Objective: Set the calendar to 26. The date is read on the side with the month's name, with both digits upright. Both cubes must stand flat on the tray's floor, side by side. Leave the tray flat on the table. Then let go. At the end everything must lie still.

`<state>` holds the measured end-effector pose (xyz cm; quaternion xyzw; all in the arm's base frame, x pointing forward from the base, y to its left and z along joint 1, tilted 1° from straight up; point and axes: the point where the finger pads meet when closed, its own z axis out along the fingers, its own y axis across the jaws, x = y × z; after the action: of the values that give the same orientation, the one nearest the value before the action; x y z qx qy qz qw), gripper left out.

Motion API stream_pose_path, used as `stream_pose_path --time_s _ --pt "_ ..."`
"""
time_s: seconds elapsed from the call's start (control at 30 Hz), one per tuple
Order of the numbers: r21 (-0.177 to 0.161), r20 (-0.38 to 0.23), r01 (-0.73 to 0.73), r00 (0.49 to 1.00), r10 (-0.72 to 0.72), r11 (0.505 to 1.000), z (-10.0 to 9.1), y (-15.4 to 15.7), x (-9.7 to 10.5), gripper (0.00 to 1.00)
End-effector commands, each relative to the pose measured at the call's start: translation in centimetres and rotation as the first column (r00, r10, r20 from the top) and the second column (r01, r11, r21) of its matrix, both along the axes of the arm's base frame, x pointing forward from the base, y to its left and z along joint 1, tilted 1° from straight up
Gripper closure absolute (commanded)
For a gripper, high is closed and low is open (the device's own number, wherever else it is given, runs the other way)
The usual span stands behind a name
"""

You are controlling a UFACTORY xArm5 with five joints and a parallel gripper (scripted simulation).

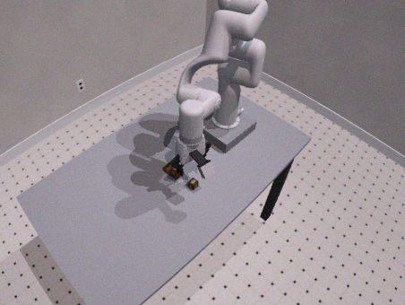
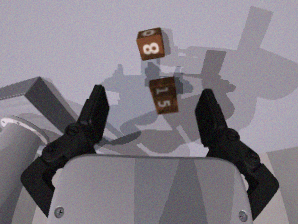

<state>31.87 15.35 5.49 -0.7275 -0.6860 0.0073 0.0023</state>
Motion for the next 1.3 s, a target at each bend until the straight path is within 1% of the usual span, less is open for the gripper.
stream_pose_path --time_s 0.0,0.07,0.27,0.3,1.27 --pt "0.003 0.002 -0.173 0.985 0.173 0.985 -0.16 1.01 -0.18 0.0" --pt "0.003 0.002 -0.205 0.979 0.205 0.979 -0.21 1.19 -0.24 0.0" --pt "0.004 0.002 -0.237 0.972 0.237 0.972 -0.26 1.37 -0.31 0.0" --pt "0.004 0.002 -0.237 0.972 0.237 0.972 -0.26 1.37 -0.31 0.53" --pt "0.004 0.002 -0.237 0.972 0.237 0.972 -0.26 1.37 -0.31 0.53"
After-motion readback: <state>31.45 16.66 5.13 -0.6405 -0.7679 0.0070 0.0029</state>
